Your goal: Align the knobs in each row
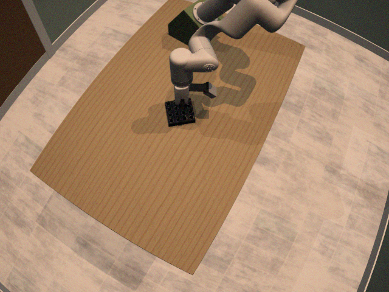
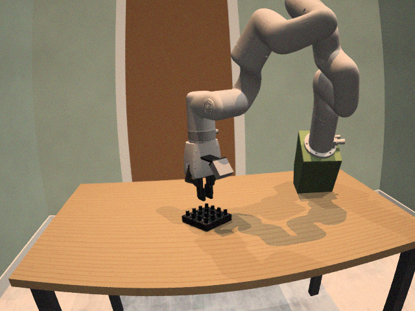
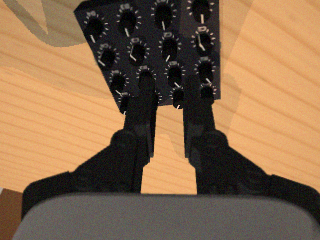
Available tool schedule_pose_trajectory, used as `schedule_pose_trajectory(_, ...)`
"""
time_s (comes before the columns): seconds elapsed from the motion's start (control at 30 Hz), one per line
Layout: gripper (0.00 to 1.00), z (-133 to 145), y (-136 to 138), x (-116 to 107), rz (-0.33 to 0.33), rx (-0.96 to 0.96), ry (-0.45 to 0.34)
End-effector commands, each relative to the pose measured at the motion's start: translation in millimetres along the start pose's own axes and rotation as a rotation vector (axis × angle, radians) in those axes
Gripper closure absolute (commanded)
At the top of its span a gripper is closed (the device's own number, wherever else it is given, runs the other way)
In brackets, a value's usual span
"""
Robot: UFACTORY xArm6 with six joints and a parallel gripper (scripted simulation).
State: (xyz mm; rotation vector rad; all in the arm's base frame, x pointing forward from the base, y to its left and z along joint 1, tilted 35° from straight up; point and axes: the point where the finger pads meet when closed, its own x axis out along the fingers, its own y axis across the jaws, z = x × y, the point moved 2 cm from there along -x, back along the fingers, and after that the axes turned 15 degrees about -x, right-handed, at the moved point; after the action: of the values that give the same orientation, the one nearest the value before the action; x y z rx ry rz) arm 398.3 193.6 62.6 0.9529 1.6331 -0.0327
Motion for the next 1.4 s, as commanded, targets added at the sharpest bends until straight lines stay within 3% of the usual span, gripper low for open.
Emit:
schedule_pose_trajectory(0.0, 0.81, 0.6, 0.7, -2.8, 0.016, -0.156, -0.002)
schedule_pose_trajectory(1.37, 0.81, 0.6, 0.7, -3.4, 0.016, -0.208, -0.002)
